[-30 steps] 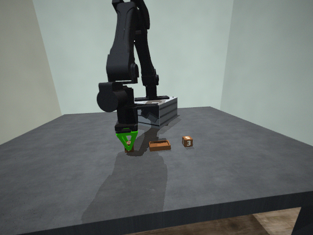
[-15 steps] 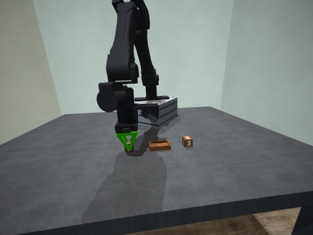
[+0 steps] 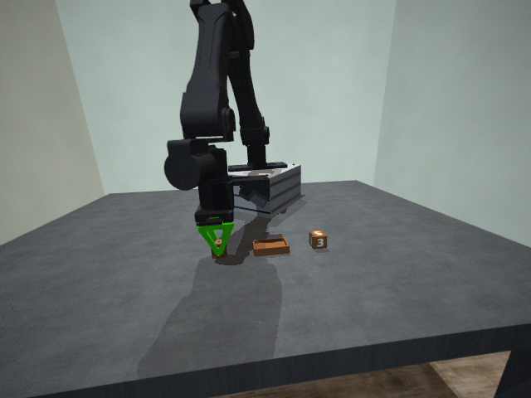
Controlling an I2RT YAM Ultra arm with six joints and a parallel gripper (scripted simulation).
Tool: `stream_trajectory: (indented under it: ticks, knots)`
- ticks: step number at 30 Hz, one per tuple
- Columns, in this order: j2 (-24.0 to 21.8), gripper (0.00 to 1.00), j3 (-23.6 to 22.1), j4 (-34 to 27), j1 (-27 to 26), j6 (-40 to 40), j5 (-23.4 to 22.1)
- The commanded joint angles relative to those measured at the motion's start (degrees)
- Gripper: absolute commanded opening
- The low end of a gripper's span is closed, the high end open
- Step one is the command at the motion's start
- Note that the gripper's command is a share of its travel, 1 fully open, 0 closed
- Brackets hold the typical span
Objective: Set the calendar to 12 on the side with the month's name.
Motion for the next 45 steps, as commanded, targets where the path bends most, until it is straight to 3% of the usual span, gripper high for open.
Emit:
stream_trajectory:
  ticks: [1,42,45]
  knots:
    - [-0.34,0.26,0.12,0.07,-0.04,-0.06,-0.21]
    - [-0.34,0.26,0.12,0.08,-0.04,-0.06,-0.21]
    - [-0.34,0.29,0.12,0.08,-0.04,-0.06,-0.21]
